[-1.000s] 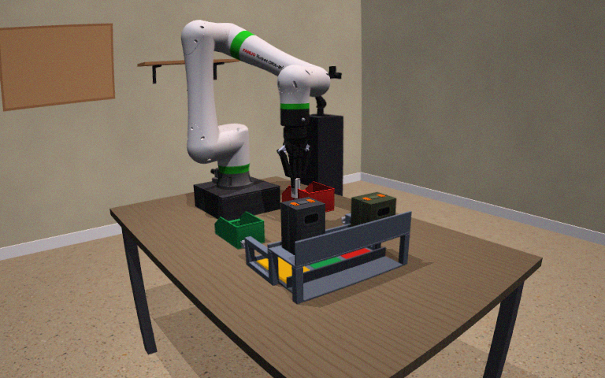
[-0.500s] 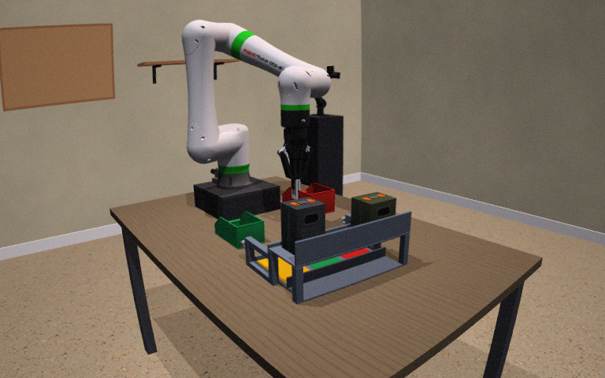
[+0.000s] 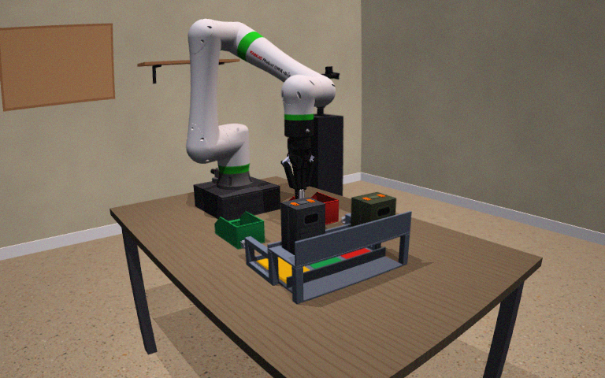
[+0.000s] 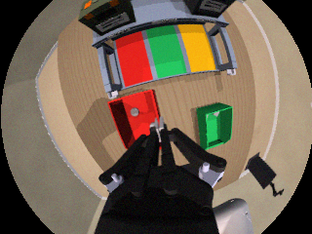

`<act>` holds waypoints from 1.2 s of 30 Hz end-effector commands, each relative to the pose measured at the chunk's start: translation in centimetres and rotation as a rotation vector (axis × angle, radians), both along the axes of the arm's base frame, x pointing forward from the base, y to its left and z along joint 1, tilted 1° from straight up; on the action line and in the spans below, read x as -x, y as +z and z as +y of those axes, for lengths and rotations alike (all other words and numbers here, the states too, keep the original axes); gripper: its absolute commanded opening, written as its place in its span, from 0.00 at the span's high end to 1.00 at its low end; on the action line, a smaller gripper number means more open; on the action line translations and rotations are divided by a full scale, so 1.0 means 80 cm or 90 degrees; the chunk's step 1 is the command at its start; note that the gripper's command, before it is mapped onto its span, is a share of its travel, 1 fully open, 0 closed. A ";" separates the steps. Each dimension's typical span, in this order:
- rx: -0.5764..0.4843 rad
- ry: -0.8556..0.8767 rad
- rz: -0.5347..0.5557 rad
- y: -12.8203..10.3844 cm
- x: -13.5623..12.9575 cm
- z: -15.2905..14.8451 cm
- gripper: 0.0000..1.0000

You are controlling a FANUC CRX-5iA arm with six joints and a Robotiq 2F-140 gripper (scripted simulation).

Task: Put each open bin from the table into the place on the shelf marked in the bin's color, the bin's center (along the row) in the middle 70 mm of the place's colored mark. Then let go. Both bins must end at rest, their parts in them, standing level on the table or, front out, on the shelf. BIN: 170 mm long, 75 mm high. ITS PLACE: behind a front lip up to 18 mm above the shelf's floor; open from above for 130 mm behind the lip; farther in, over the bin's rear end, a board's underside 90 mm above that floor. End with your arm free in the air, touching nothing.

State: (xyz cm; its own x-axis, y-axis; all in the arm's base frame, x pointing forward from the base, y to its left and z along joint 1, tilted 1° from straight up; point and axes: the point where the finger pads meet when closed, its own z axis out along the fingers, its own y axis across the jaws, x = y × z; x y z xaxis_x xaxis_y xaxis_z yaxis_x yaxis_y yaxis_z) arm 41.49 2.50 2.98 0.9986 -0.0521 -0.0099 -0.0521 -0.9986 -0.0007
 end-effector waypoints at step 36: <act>0.000 0.000 0.009 -0.025 -0.020 -0.001 1.00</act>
